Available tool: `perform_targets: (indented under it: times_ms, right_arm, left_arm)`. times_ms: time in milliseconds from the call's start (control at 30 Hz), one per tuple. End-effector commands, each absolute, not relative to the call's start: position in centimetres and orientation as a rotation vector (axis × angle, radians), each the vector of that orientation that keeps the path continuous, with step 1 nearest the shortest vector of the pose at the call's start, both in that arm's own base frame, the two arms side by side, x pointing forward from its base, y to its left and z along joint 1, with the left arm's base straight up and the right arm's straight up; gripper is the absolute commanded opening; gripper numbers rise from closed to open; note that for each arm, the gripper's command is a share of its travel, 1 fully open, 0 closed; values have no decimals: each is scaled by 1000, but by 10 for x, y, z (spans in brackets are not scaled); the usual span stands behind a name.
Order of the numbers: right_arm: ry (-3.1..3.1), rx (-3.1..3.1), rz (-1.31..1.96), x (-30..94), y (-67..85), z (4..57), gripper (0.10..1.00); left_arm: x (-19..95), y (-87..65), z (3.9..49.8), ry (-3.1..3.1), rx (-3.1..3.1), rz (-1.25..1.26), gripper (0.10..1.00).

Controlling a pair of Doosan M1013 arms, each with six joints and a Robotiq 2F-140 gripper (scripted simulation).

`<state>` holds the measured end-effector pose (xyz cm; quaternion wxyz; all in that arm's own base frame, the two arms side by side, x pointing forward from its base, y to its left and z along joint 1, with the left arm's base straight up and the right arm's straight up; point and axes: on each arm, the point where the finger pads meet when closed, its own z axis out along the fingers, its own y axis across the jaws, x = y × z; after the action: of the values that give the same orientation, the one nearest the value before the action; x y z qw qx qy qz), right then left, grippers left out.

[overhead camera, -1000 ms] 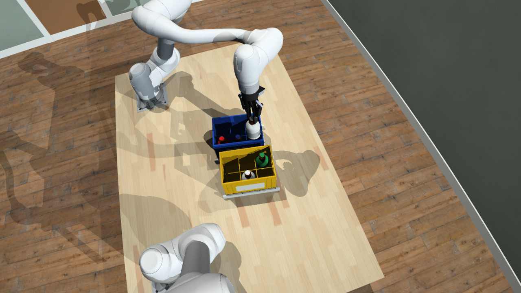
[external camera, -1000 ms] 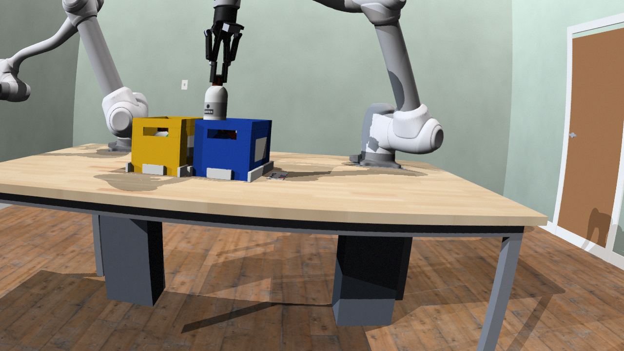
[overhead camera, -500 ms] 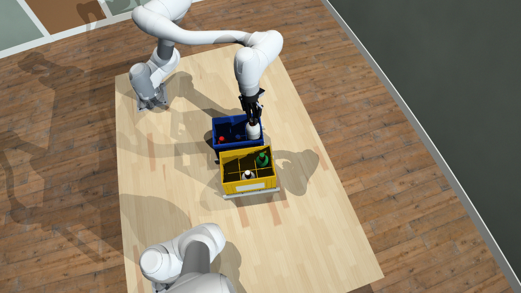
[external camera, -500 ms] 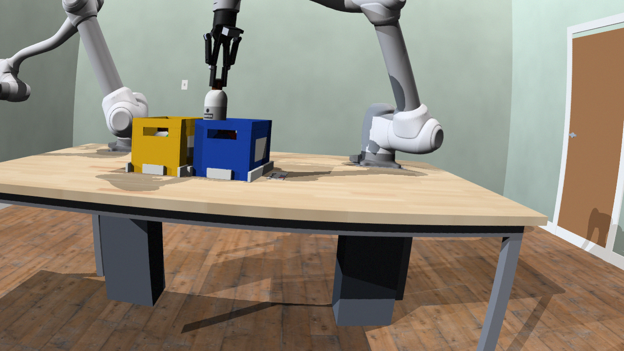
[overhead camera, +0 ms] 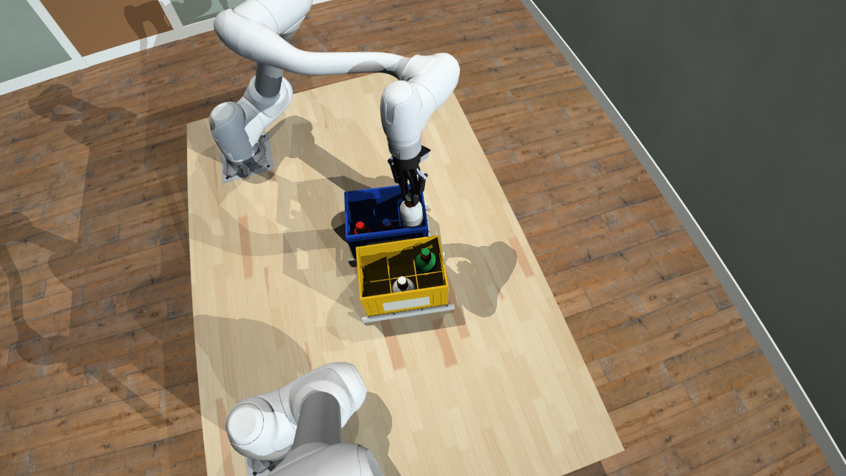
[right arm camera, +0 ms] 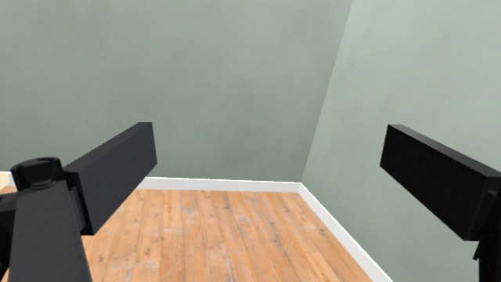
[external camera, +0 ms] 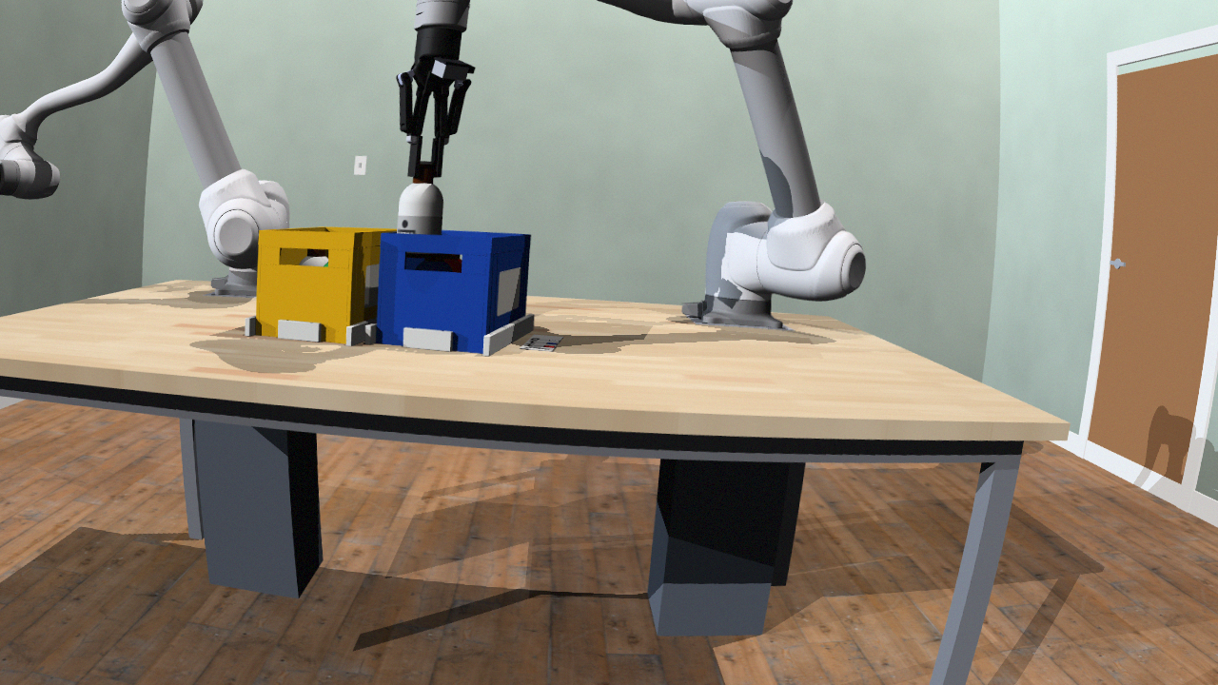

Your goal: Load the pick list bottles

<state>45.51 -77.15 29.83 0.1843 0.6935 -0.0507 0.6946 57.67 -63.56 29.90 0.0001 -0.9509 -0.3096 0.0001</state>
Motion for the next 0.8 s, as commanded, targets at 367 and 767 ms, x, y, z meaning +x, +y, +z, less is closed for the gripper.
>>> perform_targets:
  times_ms: [367, 767]
  right_arm:
    - [-141, 1953, 1958, 455, -772, 300, 1000]
    - [-141, 1953, 1958, 455, -772, 300, 1000]
  left_arm:
    - [577, -636, 287, -973, -2988, -1, 99]
    - [577, -636, 276, -973, -2988, -1, 99]
